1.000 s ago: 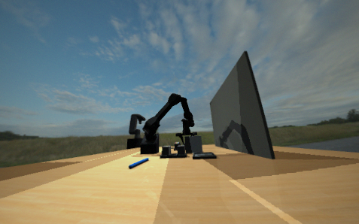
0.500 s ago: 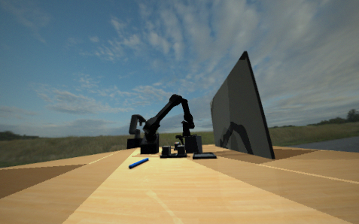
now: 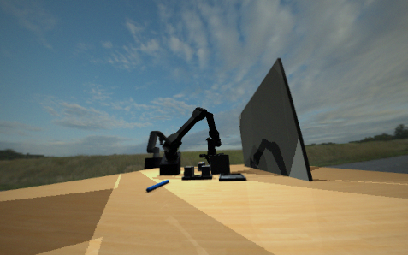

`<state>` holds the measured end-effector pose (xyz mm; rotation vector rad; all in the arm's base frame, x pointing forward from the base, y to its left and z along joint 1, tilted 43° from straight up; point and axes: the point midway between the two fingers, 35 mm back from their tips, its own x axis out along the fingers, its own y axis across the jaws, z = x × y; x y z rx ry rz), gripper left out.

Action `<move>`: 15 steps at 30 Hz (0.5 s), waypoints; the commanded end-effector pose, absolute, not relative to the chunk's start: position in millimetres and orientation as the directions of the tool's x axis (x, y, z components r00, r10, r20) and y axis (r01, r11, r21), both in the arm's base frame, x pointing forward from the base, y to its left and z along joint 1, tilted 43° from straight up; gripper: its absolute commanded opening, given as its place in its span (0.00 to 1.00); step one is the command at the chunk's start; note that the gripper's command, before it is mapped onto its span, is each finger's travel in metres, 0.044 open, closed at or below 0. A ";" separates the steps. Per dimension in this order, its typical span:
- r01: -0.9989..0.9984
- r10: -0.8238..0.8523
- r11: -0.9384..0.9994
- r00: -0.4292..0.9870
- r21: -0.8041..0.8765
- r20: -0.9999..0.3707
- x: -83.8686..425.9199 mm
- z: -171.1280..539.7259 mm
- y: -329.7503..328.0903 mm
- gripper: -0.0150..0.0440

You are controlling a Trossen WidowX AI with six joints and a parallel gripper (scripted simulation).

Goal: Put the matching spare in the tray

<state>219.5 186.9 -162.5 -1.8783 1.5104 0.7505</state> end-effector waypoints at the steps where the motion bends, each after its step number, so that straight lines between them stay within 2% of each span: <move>1: -0.980 -0.636 -0.165 0.190 -0.108 -0.748 219.7 -162.5 187.0 0.45; 5: -0.980 -0.636 -0.165 0.190 -0.108 -0.748 219.7 -162.5 187.0 0.27; 6: -0.980 -0.636 -0.165 0.190 -0.108 -0.748 219.7 -162.5 187.0 0.25; 15: -0.980 -0.636 -0.166 0.190 -0.108 -0.748 219.1 -159.1 190.5 0.25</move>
